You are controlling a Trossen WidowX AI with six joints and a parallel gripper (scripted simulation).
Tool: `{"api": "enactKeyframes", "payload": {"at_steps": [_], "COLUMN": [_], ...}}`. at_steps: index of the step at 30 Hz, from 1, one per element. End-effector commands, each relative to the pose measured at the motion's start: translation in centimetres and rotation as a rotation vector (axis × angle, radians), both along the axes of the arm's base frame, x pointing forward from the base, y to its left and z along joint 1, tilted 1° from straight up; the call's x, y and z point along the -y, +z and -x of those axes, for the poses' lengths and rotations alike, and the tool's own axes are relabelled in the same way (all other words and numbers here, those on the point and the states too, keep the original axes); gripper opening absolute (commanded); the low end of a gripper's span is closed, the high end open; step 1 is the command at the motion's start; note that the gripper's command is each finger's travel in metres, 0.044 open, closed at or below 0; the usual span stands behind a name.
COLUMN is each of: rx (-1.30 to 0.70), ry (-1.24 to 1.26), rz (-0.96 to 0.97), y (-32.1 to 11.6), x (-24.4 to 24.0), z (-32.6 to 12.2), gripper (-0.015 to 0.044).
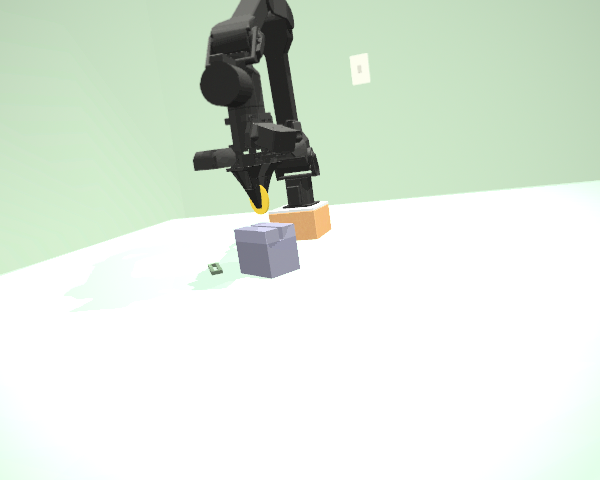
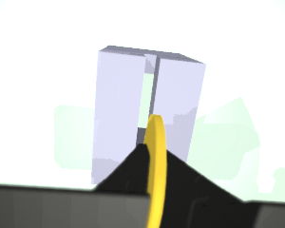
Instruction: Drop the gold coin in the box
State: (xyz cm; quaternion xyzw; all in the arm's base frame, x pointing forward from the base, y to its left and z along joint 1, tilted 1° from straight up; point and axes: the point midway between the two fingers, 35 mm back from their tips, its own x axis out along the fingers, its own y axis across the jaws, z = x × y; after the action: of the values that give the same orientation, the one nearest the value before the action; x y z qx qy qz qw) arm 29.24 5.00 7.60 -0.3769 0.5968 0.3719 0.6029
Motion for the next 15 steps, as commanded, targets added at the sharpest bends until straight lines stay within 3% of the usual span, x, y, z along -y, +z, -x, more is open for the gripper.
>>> {"api": "enactKeyframes", "payload": {"at_steps": [1,15], "rx": [0.0,0.0], "ry": [0.001,-0.002], "rz": [0.0,0.0], "y": [0.0,-0.58], "x": [0.03,-0.06], "z": [0.0,0.03], "gripper": [0.0,0.0]}}
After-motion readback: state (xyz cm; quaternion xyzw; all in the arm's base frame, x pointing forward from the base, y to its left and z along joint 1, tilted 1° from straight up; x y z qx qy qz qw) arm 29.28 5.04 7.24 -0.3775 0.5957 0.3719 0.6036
